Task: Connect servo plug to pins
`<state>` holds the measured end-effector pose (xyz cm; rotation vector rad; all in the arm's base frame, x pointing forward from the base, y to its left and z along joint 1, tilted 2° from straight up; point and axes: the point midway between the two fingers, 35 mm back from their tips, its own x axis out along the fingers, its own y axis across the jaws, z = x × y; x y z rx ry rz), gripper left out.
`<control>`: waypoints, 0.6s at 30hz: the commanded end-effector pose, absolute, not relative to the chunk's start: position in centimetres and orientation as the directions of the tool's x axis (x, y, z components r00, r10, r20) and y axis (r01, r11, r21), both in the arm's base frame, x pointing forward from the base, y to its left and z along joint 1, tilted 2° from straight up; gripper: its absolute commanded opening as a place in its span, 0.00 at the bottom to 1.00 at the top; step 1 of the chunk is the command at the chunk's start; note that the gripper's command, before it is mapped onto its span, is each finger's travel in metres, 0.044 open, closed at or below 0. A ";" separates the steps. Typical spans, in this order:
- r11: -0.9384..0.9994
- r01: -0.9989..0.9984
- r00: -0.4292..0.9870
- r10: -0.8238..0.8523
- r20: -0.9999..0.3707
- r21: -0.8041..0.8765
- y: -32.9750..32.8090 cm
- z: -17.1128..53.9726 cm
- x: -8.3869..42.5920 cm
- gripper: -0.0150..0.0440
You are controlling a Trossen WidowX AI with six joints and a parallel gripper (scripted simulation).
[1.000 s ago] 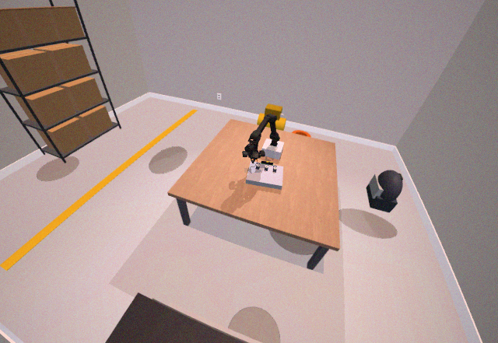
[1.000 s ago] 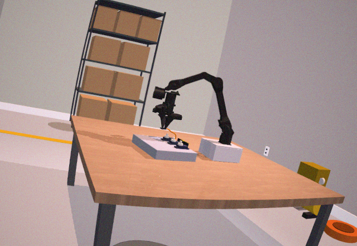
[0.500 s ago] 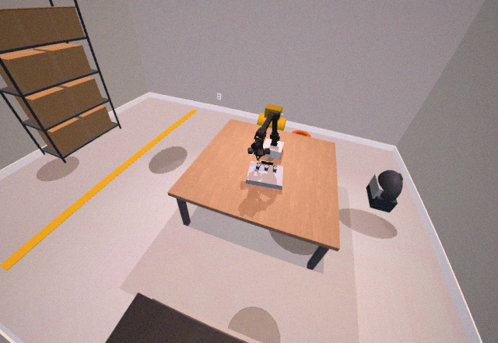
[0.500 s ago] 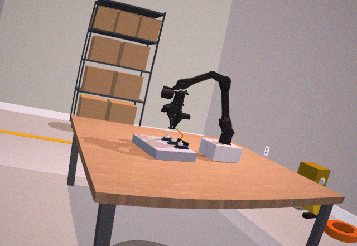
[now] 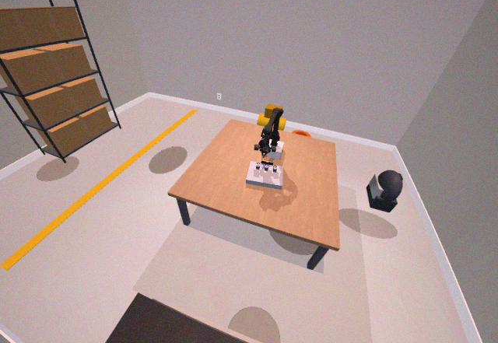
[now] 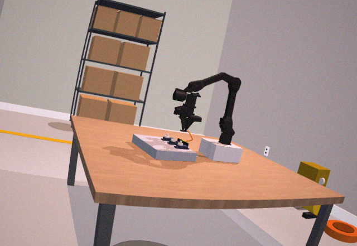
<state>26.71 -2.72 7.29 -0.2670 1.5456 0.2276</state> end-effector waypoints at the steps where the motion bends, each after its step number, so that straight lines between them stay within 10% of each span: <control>1: 0.958 -0.286 0.009 -0.026 -1.000 -0.027 -2.1 7.0 25.2 0.25; 18: 0.981 -0.192 0.005 -0.024 -1.000 -0.025 -0.1 5.3 19.6 0.25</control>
